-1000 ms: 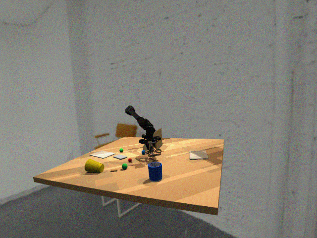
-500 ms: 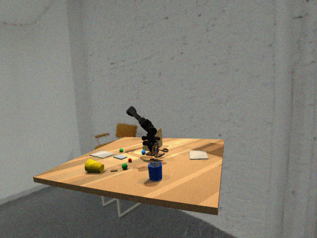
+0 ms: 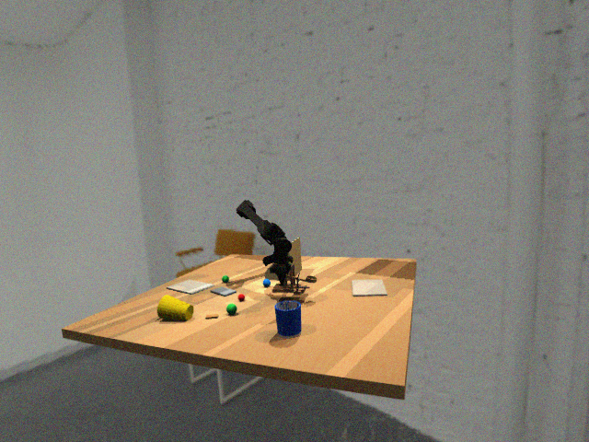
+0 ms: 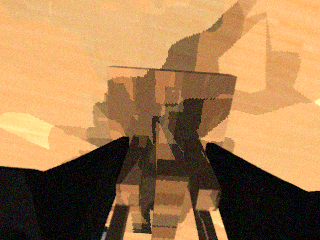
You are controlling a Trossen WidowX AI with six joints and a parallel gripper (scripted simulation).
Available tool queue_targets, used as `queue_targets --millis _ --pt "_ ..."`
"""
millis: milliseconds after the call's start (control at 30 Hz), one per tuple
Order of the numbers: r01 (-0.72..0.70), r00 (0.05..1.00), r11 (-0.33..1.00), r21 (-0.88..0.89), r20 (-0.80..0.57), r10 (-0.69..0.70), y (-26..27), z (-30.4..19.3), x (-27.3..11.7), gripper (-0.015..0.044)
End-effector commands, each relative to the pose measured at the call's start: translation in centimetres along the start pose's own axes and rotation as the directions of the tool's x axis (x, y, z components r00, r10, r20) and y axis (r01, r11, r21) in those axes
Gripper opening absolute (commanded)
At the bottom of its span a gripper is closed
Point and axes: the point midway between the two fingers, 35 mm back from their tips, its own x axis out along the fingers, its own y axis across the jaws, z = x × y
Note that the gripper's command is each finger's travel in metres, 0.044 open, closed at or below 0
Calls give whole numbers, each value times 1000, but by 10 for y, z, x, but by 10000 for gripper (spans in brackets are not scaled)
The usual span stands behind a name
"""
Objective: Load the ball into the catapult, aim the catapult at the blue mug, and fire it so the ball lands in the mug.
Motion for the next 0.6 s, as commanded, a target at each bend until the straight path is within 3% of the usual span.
queue_targets --millis 0,567 --pt "-11 1000 1000 -16 -2 11 6 0 -3 0" --pt "-11 1000 1000 -16 -2 11 7 0 23 0"
